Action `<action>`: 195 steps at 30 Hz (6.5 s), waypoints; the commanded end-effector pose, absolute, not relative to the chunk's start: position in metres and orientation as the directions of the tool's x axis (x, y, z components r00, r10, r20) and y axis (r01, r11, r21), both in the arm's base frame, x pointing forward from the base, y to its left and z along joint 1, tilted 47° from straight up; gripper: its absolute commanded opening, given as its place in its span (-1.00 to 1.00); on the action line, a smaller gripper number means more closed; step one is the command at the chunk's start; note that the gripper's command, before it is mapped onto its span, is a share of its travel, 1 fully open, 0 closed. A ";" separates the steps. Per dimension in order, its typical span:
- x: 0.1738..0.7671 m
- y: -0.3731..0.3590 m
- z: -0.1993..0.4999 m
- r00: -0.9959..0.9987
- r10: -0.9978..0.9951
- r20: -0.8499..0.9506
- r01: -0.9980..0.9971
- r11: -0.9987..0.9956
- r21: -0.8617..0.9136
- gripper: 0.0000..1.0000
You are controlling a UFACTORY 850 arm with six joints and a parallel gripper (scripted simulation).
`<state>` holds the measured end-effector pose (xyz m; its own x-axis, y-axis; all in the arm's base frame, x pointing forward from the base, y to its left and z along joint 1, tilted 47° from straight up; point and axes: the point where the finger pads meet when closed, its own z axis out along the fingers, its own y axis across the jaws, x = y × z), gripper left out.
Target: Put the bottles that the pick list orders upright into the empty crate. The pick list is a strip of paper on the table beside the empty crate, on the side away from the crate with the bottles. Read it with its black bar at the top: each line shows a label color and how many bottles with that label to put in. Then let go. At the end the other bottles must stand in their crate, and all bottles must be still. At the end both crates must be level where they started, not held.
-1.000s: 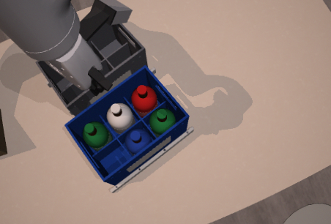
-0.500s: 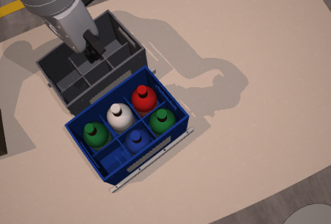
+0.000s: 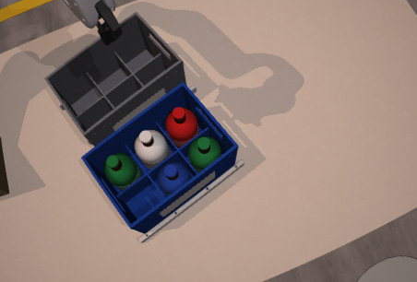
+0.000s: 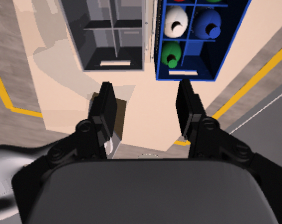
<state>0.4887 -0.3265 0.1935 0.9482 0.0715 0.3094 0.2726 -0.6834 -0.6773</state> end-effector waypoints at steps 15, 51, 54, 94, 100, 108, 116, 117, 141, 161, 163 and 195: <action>0.495 -0.276 0.246 0.975 -0.008 0.220 0.154 -0.693 -0.704 0.29; 0.476 -0.154 0.337 0.979 -0.204 -0.006 -0.144 -0.669 -0.729 0.29; 0.473 -0.145 0.342 0.969 -0.242 -0.051 -0.202 -0.656 -0.727 0.29; 0.407 -0.019 0.399 0.868 -0.415 -0.271 -0.478 -0.558 -0.679 0.29; 0.395 -0.004 0.403 0.839 -0.446 -0.313 -0.529 -0.531 -0.662 0.29; 0.386 0.008 0.406 0.839 -0.446 -0.313 -0.529 -0.531 -0.662 0.29; 0.386 0.008 0.406 0.839 -0.446 -0.313 -0.529 -0.531 -0.662 0.29; 0.386 0.008 0.406 0.839 -0.446 -0.313 -0.529 -0.531 -0.662 0.29; 0.360 0.002 0.341 0.511 -0.637 -0.577 -0.850 -0.274 -0.450 0.29; 0.327 -0.005 0.258 -0.058 -0.680 -0.730 -0.990 0.134 -0.046 0.29; 0.325 -0.006 0.253 -0.091 -0.676 -0.732 -0.987 0.156 -0.022 0.29; 0.295 -0.013 0.177 -0.860 -0.261 -0.439 -0.494 0.642 0.586 0.29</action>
